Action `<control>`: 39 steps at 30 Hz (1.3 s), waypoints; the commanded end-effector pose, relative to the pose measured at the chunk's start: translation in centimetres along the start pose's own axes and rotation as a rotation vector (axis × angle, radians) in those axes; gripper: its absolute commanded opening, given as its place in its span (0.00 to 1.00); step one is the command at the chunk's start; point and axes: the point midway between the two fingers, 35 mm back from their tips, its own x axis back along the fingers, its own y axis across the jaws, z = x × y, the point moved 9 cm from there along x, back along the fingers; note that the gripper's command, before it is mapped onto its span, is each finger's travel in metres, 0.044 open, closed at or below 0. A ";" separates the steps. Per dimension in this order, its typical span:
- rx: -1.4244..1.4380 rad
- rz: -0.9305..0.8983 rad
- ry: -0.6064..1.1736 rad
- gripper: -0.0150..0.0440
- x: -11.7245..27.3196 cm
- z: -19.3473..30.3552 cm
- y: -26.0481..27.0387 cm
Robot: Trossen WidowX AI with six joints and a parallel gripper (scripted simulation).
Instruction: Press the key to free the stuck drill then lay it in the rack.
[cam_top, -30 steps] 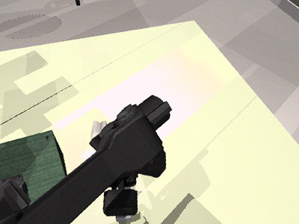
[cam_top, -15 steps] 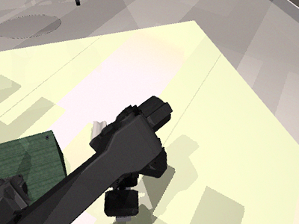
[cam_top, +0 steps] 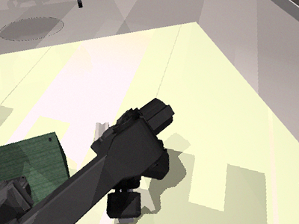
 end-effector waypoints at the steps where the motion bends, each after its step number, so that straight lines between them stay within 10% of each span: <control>1: 0.012 0.017 0.027 0.25 -1.0 0.3 0.2; 39: 0.012 0.018 0.027 0.25 -2.7 0.7 0.2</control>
